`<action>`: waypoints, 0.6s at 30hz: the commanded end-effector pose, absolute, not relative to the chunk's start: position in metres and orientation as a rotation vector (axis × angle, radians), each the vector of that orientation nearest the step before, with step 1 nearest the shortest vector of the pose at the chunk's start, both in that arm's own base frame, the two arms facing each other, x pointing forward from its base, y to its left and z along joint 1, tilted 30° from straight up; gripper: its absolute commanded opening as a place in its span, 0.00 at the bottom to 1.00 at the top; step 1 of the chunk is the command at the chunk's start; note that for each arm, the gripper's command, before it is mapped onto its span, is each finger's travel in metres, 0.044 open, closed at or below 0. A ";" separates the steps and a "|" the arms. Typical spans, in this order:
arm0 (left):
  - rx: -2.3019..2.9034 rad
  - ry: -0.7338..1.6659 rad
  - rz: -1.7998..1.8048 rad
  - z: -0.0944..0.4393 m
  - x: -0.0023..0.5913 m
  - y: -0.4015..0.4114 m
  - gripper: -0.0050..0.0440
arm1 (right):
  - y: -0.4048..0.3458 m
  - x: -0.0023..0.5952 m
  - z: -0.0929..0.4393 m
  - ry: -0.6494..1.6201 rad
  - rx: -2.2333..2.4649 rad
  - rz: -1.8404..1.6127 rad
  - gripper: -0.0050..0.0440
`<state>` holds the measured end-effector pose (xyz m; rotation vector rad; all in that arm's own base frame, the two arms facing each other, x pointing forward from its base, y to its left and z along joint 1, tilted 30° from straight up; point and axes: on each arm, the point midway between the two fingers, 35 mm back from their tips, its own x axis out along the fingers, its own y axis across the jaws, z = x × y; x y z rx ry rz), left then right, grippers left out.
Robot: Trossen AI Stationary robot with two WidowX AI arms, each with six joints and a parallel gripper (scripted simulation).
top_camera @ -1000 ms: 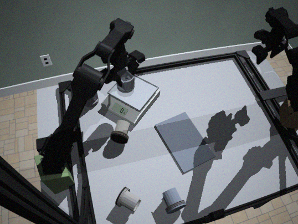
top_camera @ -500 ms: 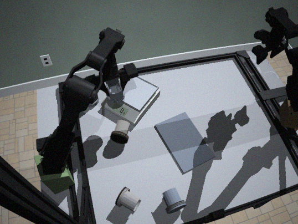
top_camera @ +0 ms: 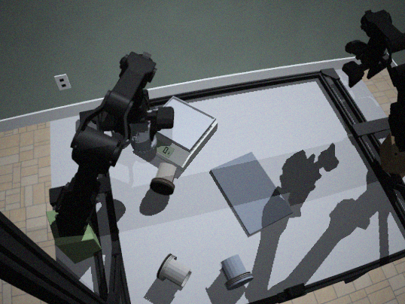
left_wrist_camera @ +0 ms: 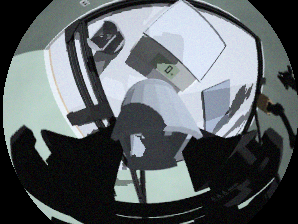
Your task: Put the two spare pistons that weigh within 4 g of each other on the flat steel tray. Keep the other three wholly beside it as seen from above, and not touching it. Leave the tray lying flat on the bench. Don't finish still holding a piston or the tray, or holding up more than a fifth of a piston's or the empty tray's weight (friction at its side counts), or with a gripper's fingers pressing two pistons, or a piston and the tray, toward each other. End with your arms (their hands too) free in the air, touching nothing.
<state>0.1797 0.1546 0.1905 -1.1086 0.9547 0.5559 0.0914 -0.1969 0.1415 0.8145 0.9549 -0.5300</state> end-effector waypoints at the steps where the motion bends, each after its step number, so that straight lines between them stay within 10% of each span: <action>1: -1.001 0.957 0.525 0.190 0.175 0.152 0.43 | -0.197 0.092 0.142 0.953 0.813 -0.525 1.00; 18: -0.608 0.996 0.384 0.190 0.175 0.152 0.43 | -0.197 0.092 0.142 0.953 0.813 -0.525 1.00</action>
